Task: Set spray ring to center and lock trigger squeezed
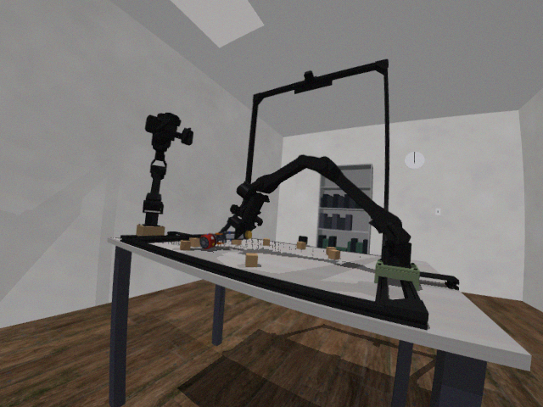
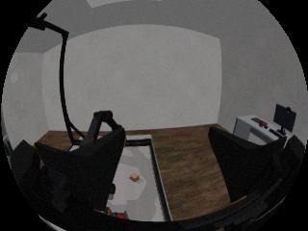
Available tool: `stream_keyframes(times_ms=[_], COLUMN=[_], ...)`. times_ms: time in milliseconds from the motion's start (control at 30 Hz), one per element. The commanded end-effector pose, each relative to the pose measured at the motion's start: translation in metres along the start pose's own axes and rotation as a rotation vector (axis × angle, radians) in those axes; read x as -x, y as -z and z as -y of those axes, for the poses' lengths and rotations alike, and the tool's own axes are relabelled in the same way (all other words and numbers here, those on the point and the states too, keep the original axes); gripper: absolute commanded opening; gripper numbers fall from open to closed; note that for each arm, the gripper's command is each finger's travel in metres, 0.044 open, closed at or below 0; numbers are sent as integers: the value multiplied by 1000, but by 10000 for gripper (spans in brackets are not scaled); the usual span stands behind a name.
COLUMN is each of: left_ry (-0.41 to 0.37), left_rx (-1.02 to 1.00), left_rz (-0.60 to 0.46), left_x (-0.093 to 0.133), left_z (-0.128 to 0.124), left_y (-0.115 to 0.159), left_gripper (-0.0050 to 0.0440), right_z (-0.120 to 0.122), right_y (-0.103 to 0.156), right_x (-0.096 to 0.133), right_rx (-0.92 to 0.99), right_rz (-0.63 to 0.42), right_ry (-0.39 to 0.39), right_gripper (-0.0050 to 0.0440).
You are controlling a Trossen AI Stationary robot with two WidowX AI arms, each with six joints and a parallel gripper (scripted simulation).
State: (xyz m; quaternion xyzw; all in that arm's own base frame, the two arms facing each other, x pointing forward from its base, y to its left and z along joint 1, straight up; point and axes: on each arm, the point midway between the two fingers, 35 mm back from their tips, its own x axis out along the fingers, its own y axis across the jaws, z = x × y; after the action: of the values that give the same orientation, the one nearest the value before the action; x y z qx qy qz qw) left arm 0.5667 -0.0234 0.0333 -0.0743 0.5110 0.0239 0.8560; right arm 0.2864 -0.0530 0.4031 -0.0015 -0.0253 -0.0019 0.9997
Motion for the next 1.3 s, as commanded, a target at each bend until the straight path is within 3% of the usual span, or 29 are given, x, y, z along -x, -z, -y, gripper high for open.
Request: stream_keyframes(times_ms=[0, 1267], left_ry=[-1, -2], left_rx=[-7, -41], left_rz=[62, 435], left_x=[8, -4], left_z=[-2, -23], left_y=[-13, -46], left_gripper=[0, 0], right_z=[0, 0], right_y=[0, 0], right_x=[0, 0], right_rx=[-3, -3], right_rz=[-1, -1], right_ry=[-4, -4], right_gripper=[400, 400])
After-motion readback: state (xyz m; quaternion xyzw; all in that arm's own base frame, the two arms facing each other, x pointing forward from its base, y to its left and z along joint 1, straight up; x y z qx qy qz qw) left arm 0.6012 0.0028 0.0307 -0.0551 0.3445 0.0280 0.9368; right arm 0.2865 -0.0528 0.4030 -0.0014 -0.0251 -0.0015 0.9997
